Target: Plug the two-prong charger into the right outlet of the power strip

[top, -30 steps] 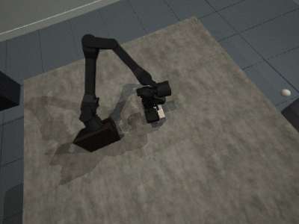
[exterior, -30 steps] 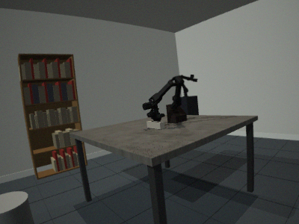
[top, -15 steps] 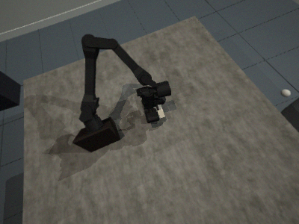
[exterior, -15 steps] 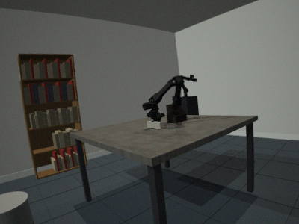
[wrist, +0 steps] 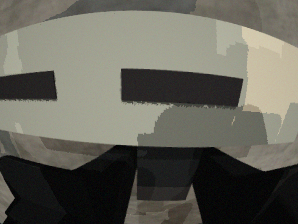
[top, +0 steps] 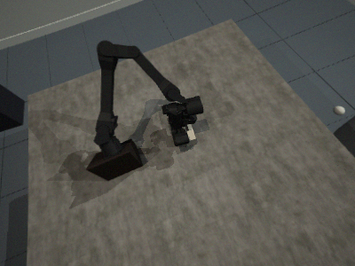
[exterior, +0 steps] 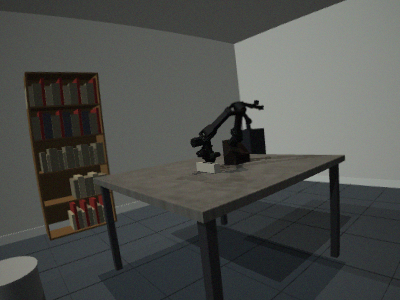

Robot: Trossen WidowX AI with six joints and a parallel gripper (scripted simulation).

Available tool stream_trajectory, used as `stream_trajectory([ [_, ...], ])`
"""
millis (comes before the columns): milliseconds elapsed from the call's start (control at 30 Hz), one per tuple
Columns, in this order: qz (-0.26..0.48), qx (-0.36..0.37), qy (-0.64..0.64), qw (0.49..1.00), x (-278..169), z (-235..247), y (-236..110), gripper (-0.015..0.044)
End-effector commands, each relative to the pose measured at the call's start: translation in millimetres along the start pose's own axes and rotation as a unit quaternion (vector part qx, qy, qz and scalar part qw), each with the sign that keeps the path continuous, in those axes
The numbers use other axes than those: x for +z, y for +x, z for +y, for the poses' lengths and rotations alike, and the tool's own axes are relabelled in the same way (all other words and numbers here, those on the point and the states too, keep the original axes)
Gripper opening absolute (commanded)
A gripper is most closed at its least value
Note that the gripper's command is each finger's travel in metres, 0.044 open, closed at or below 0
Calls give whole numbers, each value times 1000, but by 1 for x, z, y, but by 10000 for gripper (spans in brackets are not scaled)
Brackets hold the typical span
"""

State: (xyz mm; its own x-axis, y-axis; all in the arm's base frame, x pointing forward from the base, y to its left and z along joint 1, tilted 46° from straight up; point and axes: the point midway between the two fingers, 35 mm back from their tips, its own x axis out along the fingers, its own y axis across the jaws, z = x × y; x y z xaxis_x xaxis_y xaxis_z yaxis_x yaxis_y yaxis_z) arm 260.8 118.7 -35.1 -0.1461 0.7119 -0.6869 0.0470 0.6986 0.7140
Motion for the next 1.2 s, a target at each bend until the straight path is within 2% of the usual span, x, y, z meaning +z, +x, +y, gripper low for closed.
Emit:
stream_trajectory([
  [0,-1,0,-1,1000,1,0,0,236],
  [267,-1,0,-1,1000,0,0,0,440],
  [1167,-7,-2,-6,1000,-8,0,1,440],
])
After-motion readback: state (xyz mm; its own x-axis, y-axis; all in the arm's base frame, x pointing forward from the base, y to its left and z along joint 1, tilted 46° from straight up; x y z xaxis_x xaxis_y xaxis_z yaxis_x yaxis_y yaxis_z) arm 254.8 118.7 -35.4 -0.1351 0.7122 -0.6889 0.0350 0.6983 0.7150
